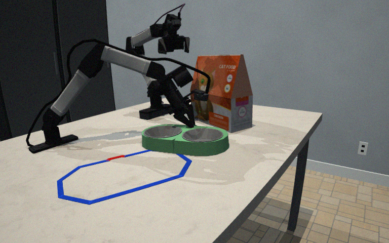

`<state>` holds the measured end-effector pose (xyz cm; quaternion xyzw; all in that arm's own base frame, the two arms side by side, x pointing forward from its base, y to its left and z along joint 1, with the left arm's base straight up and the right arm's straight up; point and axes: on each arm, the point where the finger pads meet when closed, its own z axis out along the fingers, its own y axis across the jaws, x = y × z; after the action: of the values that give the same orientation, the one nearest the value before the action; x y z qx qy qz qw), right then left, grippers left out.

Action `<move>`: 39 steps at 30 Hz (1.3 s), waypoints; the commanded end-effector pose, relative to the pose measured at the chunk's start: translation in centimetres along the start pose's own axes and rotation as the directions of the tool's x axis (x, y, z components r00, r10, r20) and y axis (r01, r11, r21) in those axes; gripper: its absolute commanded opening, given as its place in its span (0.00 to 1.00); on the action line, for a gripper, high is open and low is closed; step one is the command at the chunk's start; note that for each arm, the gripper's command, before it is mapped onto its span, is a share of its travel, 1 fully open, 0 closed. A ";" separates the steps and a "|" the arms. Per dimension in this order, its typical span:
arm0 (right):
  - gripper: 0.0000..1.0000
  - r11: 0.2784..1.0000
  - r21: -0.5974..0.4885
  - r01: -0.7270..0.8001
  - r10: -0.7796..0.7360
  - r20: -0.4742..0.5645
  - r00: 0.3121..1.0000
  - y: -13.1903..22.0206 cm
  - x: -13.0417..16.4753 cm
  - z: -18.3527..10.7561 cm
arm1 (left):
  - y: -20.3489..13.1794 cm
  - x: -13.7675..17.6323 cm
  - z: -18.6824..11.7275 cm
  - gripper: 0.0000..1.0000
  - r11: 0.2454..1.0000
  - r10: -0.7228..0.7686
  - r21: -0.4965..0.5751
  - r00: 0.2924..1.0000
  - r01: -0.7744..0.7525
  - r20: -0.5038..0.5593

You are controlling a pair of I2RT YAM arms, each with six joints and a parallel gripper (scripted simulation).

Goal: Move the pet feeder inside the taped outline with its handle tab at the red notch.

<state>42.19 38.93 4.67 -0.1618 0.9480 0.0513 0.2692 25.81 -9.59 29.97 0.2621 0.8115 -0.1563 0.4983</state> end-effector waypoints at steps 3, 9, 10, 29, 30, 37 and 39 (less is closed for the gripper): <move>0.10 1.000 -0.006 0.006 -0.006 0.005 1.000 -0.6 -0.1 0.2 | 0.0 0.3 0.1 1.00 1.000 0.005 0.004 1.000 -0.005 0.005; 0.10 1.000 -0.009 0.009 -0.008 0.007 1.000 -0.5 -0.1 0.2 | 0.0 0.3 0.1 1.00 1.000 0.005 0.004 1.000 -0.005 0.005; 0.10 1.000 -0.011 0.011 -0.010 0.009 1.000 -0.5 -0.2 0.2 | 0.0 0.3 0.1 1.00 1.000 0.005 0.004 1.000 -0.005 0.005; 0.10 0.993 -0.074 0.093 -0.089 0.050 0.995 -2.9 0.0 -1.9 | 0.0 0.3 0.1 1.00 1.000 0.005 0.004 1.000 -0.005 0.005; 0.10 0.993 -0.071 0.091 -0.088 0.045 0.995 -3.3 0.3 -1.9 | 0.0 0.3 0.1 1.00 1.000 0.005 0.004 1.000 -0.005 0.005; 0.10 0.987 -0.088 0.135 -0.132 0.041 0.990 -4.7 1.2 -2.3 | 0.0 0.3 0.1 1.00 1.000 0.005 0.004 1.000 -0.005 0.005; 0.10 0.985 -0.098 0.143 -0.139 0.047 0.989 -5.0 1.2 -2.4 | 0.0 0.3 0.1 1.00 1.000 0.005 0.004 1.000 -0.005 0.005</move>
<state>41.30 34.44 4.67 -0.2324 0.9320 0.0720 0.2687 25.81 -9.59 29.97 0.2621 0.8115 -0.1563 0.4983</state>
